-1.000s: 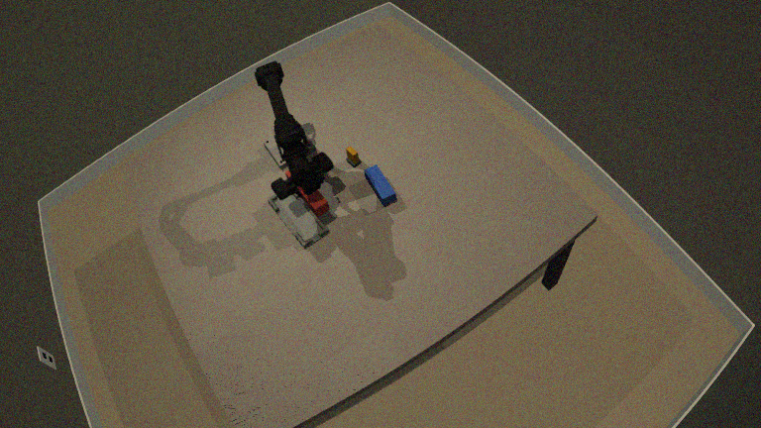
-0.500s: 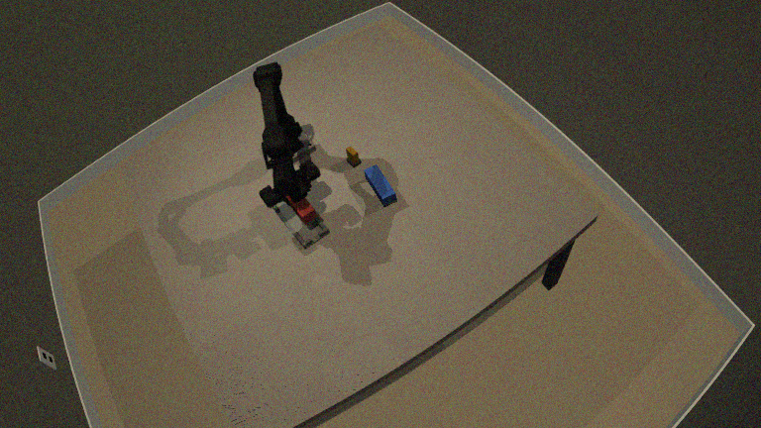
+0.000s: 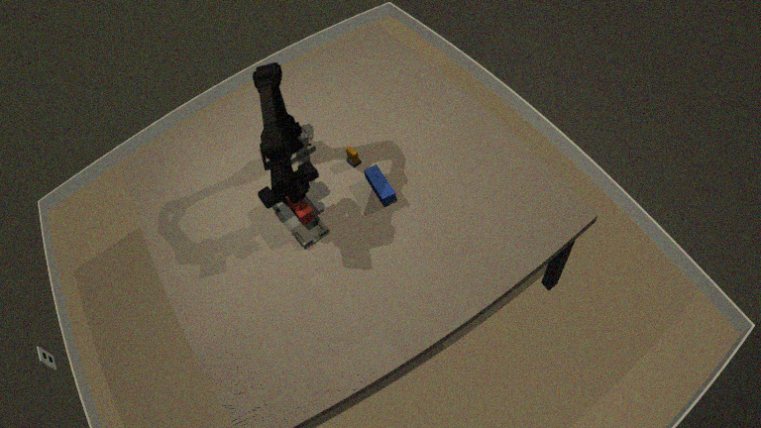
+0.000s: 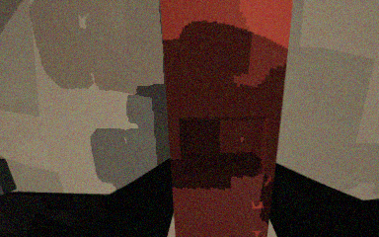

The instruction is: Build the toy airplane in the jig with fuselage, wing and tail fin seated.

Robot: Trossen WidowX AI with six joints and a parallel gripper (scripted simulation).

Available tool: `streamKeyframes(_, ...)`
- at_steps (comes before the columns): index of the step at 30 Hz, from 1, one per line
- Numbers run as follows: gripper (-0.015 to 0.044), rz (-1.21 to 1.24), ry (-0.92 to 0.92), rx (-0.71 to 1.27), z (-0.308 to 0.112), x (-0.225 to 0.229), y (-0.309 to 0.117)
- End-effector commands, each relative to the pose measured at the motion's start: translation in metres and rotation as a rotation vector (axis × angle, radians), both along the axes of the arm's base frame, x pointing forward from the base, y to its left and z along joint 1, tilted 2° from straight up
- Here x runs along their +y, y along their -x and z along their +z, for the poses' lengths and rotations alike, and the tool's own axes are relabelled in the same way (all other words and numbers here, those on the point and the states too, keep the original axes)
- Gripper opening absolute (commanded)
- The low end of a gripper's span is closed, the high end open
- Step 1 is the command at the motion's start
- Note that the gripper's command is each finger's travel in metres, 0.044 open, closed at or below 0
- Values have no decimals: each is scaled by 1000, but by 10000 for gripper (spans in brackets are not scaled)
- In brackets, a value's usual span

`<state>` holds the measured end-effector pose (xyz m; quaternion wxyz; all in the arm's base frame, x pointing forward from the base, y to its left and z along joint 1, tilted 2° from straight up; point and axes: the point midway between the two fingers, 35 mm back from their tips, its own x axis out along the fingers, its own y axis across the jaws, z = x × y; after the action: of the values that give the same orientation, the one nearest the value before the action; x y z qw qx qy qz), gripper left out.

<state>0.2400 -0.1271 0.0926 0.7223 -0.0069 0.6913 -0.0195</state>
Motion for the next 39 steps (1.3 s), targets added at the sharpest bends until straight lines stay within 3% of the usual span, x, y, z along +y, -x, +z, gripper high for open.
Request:
streamKeyframes(1, 195, 4, 1, 0, 0, 0, 0)
streamKeyframes(32, 195, 4, 1, 0, -41, -2, -1)
streamKeyframes(37, 161, 0, 1, -1, -38, -2, -2)
streamKeyframes(39, 109, 0, 1, -1, -38, -2, -2)
